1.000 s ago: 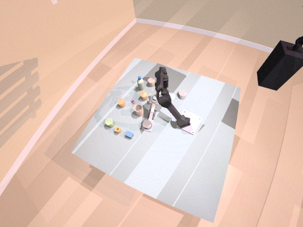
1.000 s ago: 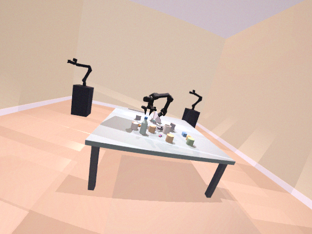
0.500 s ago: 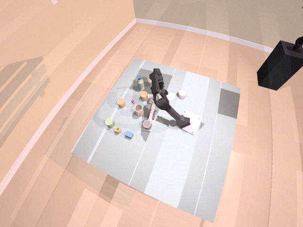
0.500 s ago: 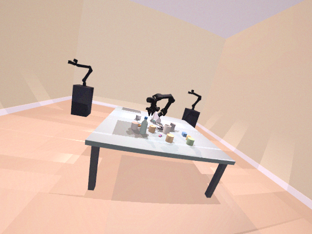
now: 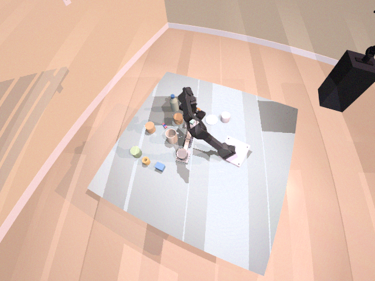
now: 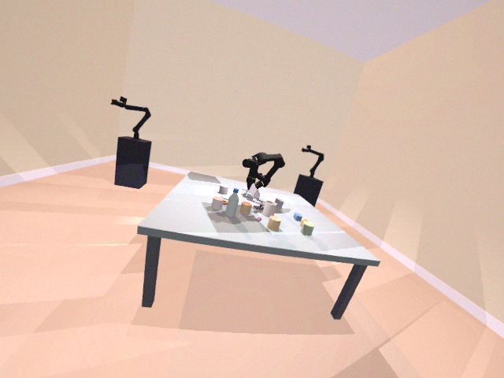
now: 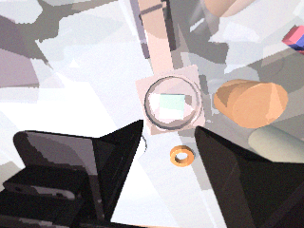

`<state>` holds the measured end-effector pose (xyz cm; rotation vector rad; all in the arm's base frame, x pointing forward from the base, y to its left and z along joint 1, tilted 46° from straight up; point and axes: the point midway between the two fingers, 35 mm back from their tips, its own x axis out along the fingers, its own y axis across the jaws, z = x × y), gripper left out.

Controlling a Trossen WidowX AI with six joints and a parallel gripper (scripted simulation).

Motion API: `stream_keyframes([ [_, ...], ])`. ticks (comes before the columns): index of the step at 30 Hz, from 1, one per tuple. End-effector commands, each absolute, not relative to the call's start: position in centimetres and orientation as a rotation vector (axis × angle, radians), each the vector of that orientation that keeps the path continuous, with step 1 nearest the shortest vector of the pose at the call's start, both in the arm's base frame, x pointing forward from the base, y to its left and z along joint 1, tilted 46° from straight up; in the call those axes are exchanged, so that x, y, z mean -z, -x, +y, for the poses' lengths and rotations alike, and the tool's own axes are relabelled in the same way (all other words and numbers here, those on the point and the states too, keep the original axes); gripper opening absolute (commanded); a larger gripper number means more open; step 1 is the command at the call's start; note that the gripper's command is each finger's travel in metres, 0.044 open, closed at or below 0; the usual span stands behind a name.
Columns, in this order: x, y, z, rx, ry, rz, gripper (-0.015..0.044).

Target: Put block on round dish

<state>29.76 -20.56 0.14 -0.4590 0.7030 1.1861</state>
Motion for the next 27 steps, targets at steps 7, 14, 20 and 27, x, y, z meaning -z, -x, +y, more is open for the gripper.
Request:
stream_keyframes([
  [7, -0.8, -30.4, -20.2, -1.219, 0.533, 0.646, 0.0260],
  [14, 0.2, -30.7, -19.2, -1.219, 0.533, 0.645, 0.0260],
  [20, 0.8, -30.9, -18.6, -1.218, 0.533, 0.645, 0.0260],
  [27, 1.6, -31.1, -17.8, -1.218, 0.533, 0.645, 0.0260],
])
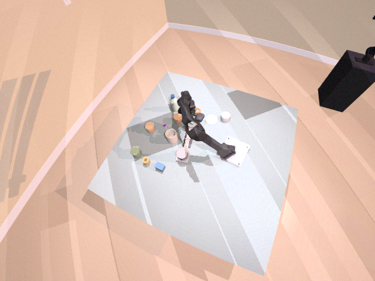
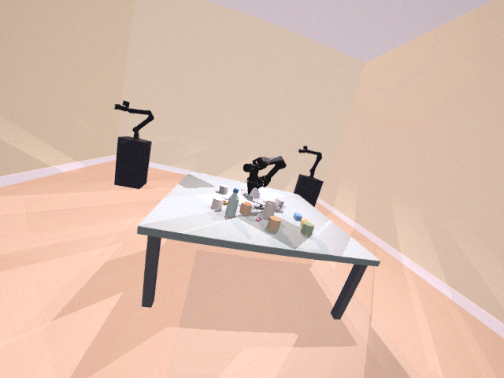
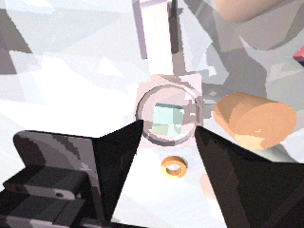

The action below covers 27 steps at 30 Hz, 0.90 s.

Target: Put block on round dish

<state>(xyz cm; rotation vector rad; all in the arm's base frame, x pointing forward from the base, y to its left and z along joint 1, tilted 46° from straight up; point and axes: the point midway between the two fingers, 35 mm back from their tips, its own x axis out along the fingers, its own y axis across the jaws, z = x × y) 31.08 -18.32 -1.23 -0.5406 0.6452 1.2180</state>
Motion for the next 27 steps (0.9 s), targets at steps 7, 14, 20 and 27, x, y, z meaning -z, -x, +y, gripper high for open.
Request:
stream_keyframes([
  [7, 2.4, -31.4, -17.0, -1.218, 0.532, 0.644, 0.0260],
  [14, 2.8, -31.4, -16.7, -1.219, 0.533, 0.644, 0.0208],
  [20, 2.8, -31.4, -16.7, -1.219, 0.533, 0.644, 0.0128],
  [27, 2.3, -31.4, -17.2, -1.218, 0.533, 0.645, 0.0003],
])
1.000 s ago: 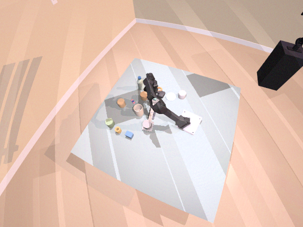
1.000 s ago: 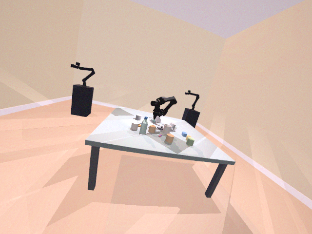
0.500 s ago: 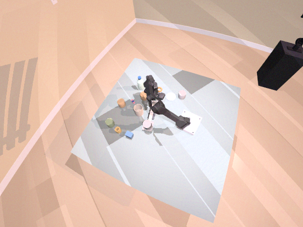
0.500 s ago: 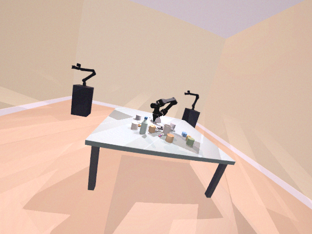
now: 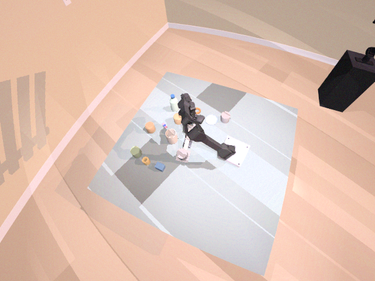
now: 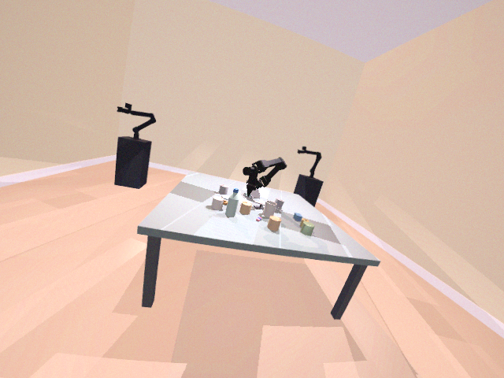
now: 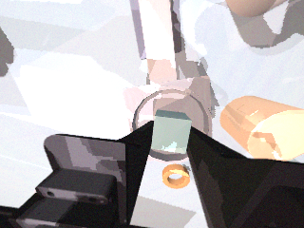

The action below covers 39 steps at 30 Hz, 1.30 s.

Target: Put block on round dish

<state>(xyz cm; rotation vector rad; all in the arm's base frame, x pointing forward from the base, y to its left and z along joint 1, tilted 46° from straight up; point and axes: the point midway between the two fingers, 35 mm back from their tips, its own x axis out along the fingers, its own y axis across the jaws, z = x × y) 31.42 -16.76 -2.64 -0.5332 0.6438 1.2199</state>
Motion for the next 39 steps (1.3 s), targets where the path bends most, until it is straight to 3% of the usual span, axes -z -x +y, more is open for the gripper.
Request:
stream_keyframes([
  [1, 2.0, -31.3, -17.5, -1.218, 0.533, 0.645, 0.0000],
  [21, -3.7, -29.3, -23.2, -1.219, 0.533, 0.648, 0.0000],
  [34, 11.8, -20.5, -23.8, -1.217, 0.538, 0.656, 0.0000],
  [39, 13.3, -19.4, -23.3, -1.218, 0.537, 0.655, 0.0000],
])
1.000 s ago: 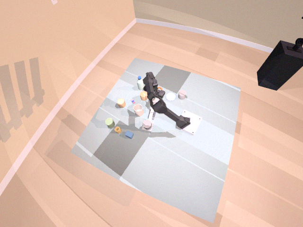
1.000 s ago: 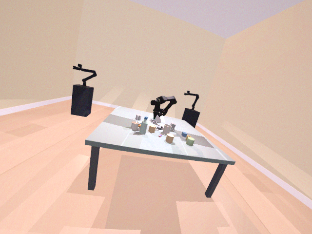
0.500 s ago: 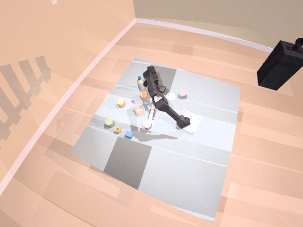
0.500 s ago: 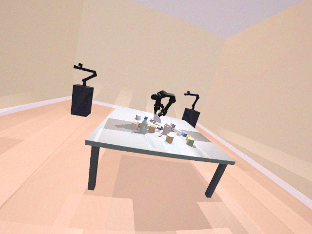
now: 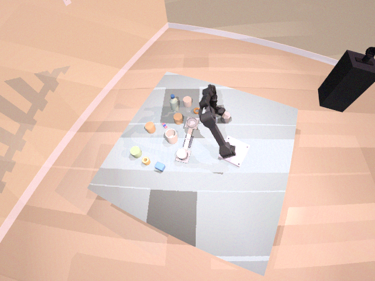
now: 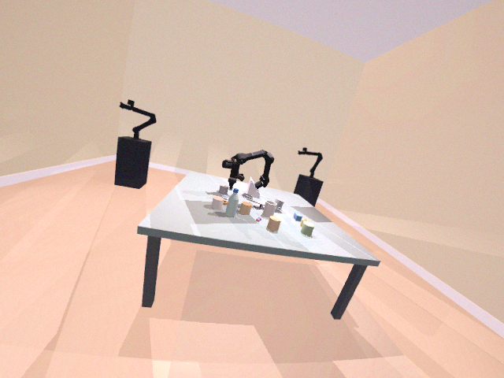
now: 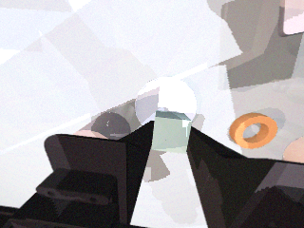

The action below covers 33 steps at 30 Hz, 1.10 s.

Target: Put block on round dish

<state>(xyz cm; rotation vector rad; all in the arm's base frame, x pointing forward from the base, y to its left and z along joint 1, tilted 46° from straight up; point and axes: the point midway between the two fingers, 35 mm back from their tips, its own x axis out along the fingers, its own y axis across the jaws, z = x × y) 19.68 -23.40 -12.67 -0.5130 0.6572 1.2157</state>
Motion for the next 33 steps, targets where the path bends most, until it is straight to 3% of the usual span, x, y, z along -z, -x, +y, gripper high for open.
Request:
stream_keyframes([
  [1, 13.4, -19.4, -23.2, -1.218, 0.537, 0.655, 0.0000],
  [31, 17.7, -20.7, -19.0, -1.218, 0.537, 0.652, 0.0000],
  [33, 17.4, -20.7, -19.5, -1.219, 0.547, 0.653, 0.0053],
])
